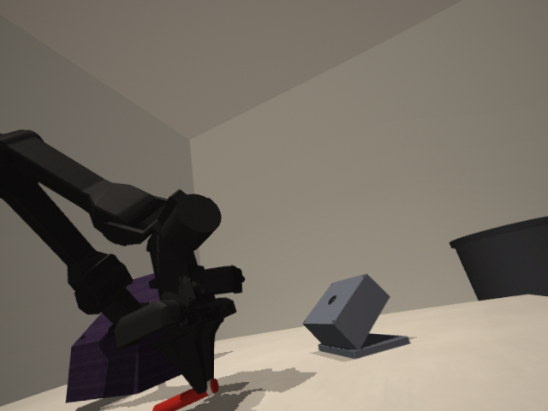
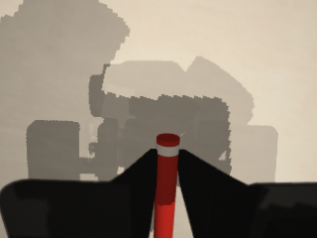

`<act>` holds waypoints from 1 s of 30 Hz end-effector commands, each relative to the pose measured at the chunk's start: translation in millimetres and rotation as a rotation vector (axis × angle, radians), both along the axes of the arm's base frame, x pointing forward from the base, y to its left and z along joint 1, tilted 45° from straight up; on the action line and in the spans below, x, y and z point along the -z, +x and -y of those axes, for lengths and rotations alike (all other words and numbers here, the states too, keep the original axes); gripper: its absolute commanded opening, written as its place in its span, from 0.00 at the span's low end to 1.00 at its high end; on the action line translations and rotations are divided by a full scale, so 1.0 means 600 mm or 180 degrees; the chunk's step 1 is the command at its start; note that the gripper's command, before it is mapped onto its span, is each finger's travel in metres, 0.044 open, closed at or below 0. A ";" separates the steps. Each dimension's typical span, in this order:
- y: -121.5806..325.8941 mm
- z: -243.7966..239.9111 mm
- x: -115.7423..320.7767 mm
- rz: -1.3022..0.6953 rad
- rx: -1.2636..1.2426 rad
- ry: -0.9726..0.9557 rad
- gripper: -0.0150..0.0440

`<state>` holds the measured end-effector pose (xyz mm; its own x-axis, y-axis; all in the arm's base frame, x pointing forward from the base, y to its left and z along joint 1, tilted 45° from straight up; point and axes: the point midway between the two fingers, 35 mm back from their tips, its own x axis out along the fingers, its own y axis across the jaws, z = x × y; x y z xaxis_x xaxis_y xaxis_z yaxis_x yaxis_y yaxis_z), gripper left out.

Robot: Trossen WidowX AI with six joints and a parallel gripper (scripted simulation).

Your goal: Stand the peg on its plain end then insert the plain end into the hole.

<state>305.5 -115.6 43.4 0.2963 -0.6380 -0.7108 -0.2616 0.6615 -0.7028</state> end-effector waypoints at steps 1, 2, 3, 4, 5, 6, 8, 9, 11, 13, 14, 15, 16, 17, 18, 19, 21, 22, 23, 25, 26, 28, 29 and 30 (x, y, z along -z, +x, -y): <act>-0.004 -0.002 -0.002 0.0065 -0.0088 0.0035 0.34; -0.005 -0.003 -0.002 0.0083 -0.0107 0.0043 0.34; -0.006 -0.003 -0.003 0.0101 -0.0127 0.0050 0.34; -0.006 -0.003 -0.004 0.0119 -0.0146 0.0057 0.34; -0.007 -0.004 -0.004 0.0138 -0.0165 0.0064 0.34; -0.008 -0.004 -0.005 0.0156 -0.0185 0.0072 0.34; -0.010 -0.005 -0.006 0.0192 -0.0224 0.0086 0.34; -0.010 -0.005 -0.007 0.0211 -0.0243 0.0093 0.34; -0.012 -0.006 -0.008 0.0247 -0.0282 0.0108 0.34; -0.014 -0.006 -0.009 0.0283 -0.0321 0.0122 0.34; -0.015 -0.007 -0.010 0.0302 -0.0340 0.0130 0.34; -0.016 -0.007 -0.011 0.0320 -0.0360 0.0137 0.34; -0.016 -0.007 -0.011 0.0338 -0.0379 0.0144 0.34; -0.017 -0.008 -0.012 0.0356 -0.0399 0.0151 0.34; -0.018 -0.008 -0.012 0.0374 -0.0418 0.0159 0.34; -0.019 -0.008 -0.013 0.0393 -0.0438 0.0166 0.34; -0.021 -0.009 -0.014 0.0429 -0.0477 0.0180 0.34; -0.022 -0.009 -0.015 0.0447 -0.0496 0.0188 0.34; -0.023 -0.009 -0.015 0.0465 -0.0515 0.0195 0.34; -0.025 -0.010 -0.017 0.0502 -0.0554 0.0209 0.34; -0.025 -0.010 -0.017 0.0520 -0.0574 0.0217 0.34; -0.027 -0.010 -0.018 0.0556 -0.0613 0.0231 0.34; -0.028 -0.011 -0.019 0.0575 -0.0632 0.0238 0.34; -0.029 -0.011 -0.019 0.0593 -0.0652 0.0246 0.34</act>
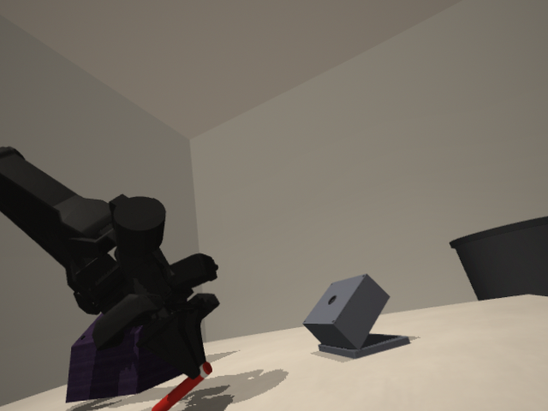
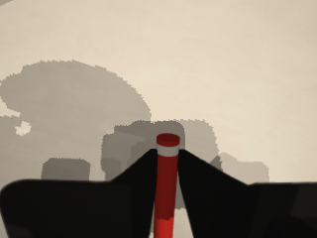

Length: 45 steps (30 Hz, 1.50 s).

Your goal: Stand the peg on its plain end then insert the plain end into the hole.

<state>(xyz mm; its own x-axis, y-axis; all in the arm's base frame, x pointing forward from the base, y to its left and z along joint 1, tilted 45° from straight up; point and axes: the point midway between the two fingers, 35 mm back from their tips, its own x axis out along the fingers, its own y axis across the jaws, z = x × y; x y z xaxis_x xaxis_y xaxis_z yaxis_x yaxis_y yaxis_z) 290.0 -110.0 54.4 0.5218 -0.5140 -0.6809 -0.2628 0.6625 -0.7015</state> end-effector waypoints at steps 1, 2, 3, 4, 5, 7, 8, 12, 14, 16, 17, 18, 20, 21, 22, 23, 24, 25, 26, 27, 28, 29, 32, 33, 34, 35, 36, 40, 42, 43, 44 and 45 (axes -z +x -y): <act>-0.004 -0.001 -0.001 0.0068 -0.0089 0.0030 0.34; -0.005 -0.002 -0.002 0.0086 -0.0108 0.0037 0.34; -0.006 -0.002 -0.002 0.0104 -0.0128 0.0044 0.34; -0.007 -0.002 -0.003 0.0122 -0.0147 0.0051 0.34; -0.008 -0.002 -0.003 0.0141 -0.0167 0.0059 0.34; -0.010 -0.002 -0.004 0.0177 -0.0206 0.0073 0.34; -0.011 -0.003 -0.005 0.0195 -0.0225 0.0080 0.34; -0.015 -0.003 -0.007 0.0268 -0.0303 0.0109 0.34; -0.017 -0.003 -0.008 0.0304 -0.0342 0.0124 0.34; -0.019 -0.003 -0.009 0.0341 -0.0380 0.0138 0.34; -0.020 -0.004 -0.009 0.0359 -0.0400 0.0145 0.34; -0.021 -0.004 -0.010 0.0377 -0.0419 0.0153 0.34; -0.023 -0.004 -0.011 0.0414 -0.0458 0.0167 0.34; -0.024 -0.004 -0.011 0.0432 -0.0478 0.0174 0.34; -0.025 -0.004 -0.011 0.0450 -0.0497 0.0181 0.34; -0.026 -0.004 -0.012 0.0468 -0.0517 0.0189 0.34; -0.027 -0.004 -0.012 0.0486 -0.0536 0.0196 0.34; -0.029 -0.004 -0.013 0.0504 -0.0555 0.0203 0.34; -0.030 -0.004 -0.013 0.0523 -0.0575 0.0210 0.34; -0.031 -0.004 -0.014 0.0541 -0.0594 0.0217 0.34; -0.032 -0.004 -0.014 0.0559 -0.0614 0.0225 0.34; -0.033 -0.004 -0.014 0.0577 -0.0633 0.0232 0.34; -0.036 -0.004 -0.015 0.0632 -0.0691 0.0254 0.34; -0.037 -0.004 -0.016 0.0650 -0.0711 0.0261 0.34; -0.038 -0.004 -0.016 0.0668 -0.0730 0.0268 0.34; -0.039 -0.004 -0.016 0.0686 -0.0750 0.0275 0.34; -0.040 -0.004 -0.017 0.0704 -0.0769 0.0282 0.34; -0.044 -0.003 -0.018 0.0777 -0.0847 0.0311 0.34; -0.047 -0.003 -0.019 0.0813 -0.0886 0.0326 0.34; -0.048 -0.003 -0.019 0.0831 -0.0905 0.0333 0.34; -0.049 -0.003 -0.019 0.0849 -0.0925 0.0340 0.34; -0.050 -0.003 -0.019 0.0867 -0.0944 0.0347 0.34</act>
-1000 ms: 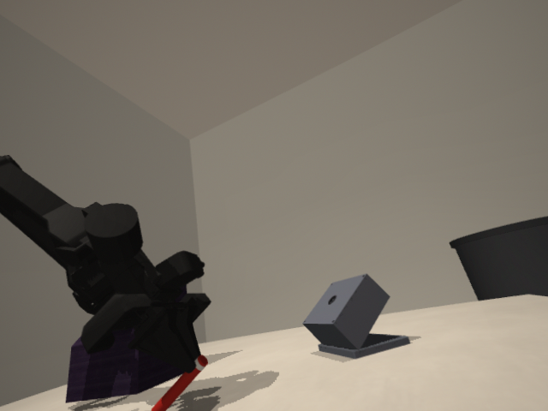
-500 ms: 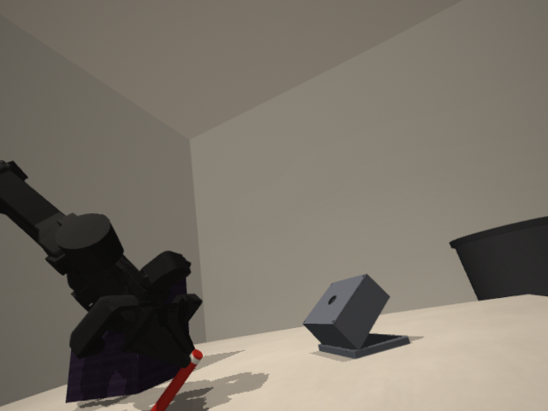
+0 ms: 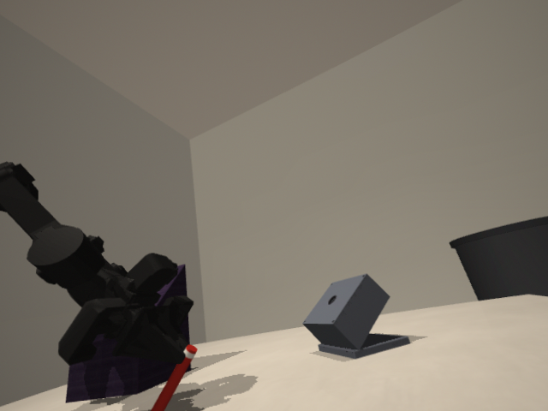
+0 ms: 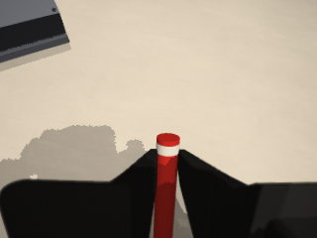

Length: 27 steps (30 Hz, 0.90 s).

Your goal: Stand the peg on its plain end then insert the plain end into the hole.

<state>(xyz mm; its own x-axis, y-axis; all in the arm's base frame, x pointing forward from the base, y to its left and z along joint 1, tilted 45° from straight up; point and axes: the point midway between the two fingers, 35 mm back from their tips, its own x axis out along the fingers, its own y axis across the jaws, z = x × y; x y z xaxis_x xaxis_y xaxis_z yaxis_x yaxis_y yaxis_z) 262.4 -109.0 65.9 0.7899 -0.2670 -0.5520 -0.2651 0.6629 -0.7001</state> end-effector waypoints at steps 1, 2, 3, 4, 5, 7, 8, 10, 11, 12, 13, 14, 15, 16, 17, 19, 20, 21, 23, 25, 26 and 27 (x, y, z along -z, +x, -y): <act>-0.005 -0.001 -0.001 0.0073 -0.0090 0.0022 0.34; -0.006 -0.001 -0.001 0.0091 -0.0110 0.0029 0.34; -0.007 -0.001 -0.001 0.0109 -0.0129 0.0037 0.34; -0.008 0.000 -0.001 0.0127 -0.0149 0.0044 0.34; -0.009 0.000 -0.002 0.0145 -0.0168 0.0051 0.34; -0.012 0.000 -0.002 0.0181 -0.0207 0.0066 0.34; -0.013 0.000 -0.002 0.0199 -0.0226 0.0073 0.34; -0.015 0.001 -0.003 0.0236 -0.0265 0.0087 0.34; -0.016 0.001 -0.003 0.0254 -0.0285 0.0095 0.34; -0.017 0.001 -0.003 0.0272 -0.0304 0.0102 0.34; -0.018 0.001 -0.003 0.0290 -0.0324 0.0109 0.34; -0.019 0.001 -0.003 0.0308 -0.0343 0.0116 0.34; -0.020 0.002 -0.003 0.0326 -0.0362 0.0124 0.34; -0.021 0.002 -0.004 0.0344 -0.0382 0.0131 0.34; -0.022 0.002 -0.004 0.0362 -0.0401 0.0138 0.34; -0.025 0.003 -0.004 0.0398 -0.0440 0.0153 0.34; -0.026 0.003 -0.004 0.0416 -0.0460 0.0160 0.34; -0.027 0.003 -0.004 0.0434 -0.0479 0.0168 0.34; -0.029 0.004 -0.004 0.0470 -0.0518 0.0182 0.34; -0.031 0.004 -0.005 0.0506 -0.0557 0.0197 0.34; -0.032 0.005 -0.005 0.0524 -0.0576 0.0205 0.34; -0.033 0.005 -0.005 0.0542 -0.0596 0.0212 0.34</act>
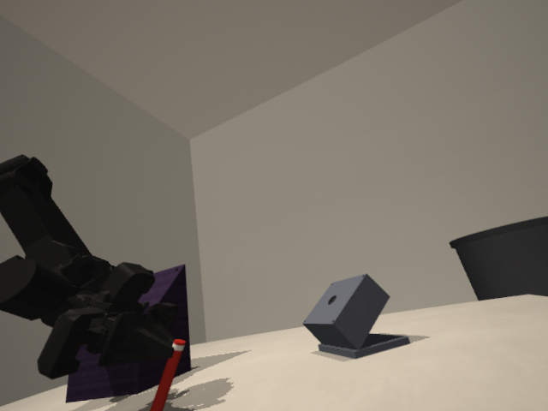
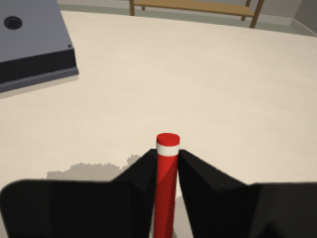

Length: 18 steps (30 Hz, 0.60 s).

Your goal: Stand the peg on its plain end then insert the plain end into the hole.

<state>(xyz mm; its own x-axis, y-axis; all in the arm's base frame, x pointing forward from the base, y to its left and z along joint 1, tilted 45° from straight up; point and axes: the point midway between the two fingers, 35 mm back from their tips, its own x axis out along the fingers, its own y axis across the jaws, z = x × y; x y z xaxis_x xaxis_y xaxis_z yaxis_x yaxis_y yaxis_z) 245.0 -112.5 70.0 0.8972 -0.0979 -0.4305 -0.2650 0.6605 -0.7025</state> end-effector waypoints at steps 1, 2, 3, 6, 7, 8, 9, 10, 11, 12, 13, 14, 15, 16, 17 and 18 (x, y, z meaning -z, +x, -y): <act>-0.005 -0.001 0.002 0.0064 -0.0090 0.0030 0.34; -0.006 -0.001 0.002 0.0082 -0.0109 0.0038 0.34; -0.008 0.000 0.002 0.0100 -0.0129 0.0045 0.34; -0.011 0.001 0.002 0.0154 -0.0187 0.0067 0.34; -0.012 0.001 0.002 0.0172 -0.0206 0.0075 0.34; -0.013 0.001 0.002 0.0190 -0.0226 0.0082 0.34; -0.014 0.002 0.002 0.0208 -0.0245 0.0089 0.34; -0.015 0.002 0.002 0.0226 -0.0265 0.0097 0.34; -0.016 0.002 0.002 0.0244 -0.0284 0.0104 0.34; -0.017 0.003 0.002 0.0262 -0.0304 0.0112 0.34; -0.018 0.003 0.002 0.0280 -0.0323 0.0119 0.34; -0.019 0.004 0.002 0.0298 -0.0343 0.0127 0.34; -0.020 0.004 0.002 0.0316 -0.0362 0.0134 0.34; -0.022 0.004 0.002 0.0334 -0.0382 0.0142 0.34; -0.023 0.005 0.002 0.0352 -0.0401 0.0149 0.34; -0.024 0.005 0.002 0.0370 -0.0420 0.0157 0.34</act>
<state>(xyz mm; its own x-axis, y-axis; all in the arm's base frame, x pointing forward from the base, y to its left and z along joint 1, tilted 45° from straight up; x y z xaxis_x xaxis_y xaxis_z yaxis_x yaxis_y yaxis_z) 232.7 -115.5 69.0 0.9396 0.0208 -0.3417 -0.2691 0.6620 -0.6995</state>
